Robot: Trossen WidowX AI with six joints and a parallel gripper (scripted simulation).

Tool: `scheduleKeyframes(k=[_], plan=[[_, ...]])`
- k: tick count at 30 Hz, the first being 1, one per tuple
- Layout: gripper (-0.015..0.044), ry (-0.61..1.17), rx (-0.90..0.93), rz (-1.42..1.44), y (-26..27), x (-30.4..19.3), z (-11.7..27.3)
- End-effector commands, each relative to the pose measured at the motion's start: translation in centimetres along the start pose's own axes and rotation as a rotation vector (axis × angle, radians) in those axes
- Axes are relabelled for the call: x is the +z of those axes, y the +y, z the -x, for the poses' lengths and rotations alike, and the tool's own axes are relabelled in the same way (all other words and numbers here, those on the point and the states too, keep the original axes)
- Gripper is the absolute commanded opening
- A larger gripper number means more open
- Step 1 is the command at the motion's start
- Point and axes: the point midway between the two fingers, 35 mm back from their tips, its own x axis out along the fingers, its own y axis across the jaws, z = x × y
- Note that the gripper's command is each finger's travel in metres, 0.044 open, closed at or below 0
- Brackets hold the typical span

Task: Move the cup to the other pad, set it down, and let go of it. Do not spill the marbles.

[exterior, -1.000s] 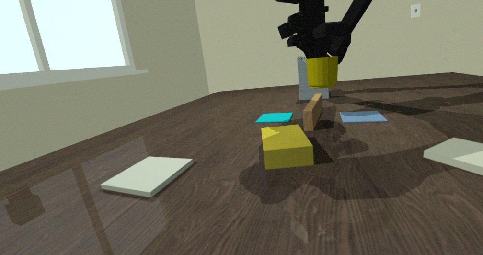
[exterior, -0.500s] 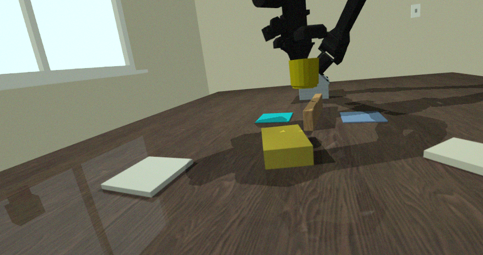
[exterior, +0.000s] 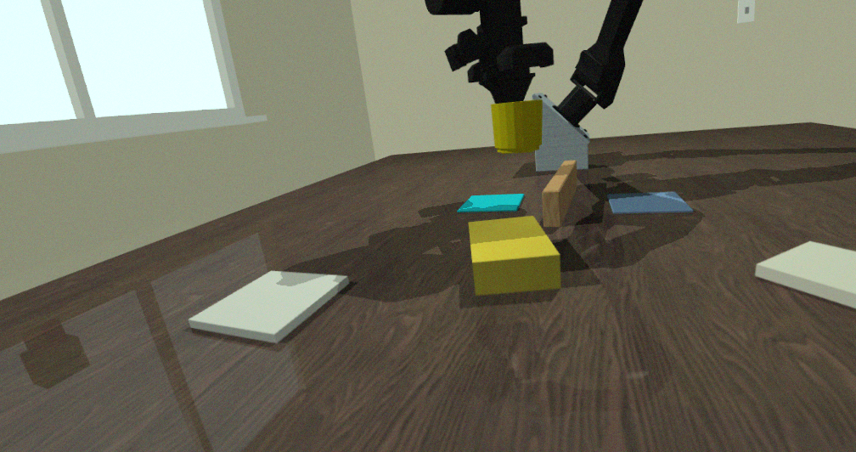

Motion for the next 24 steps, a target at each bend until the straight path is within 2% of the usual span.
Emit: scheduleKeyframes(k=[1, 14, 24], plan=[[0.0000, 0.004, -0.006, 0.000, -0.9, 1.0, -0.2], [0.0000, 0.003, -0.006, 0.000, -3.1, 3.5, -0.5], [0.0000, 0.003, -0.006, 0.001, -3.1, 3.5, -1.4]])
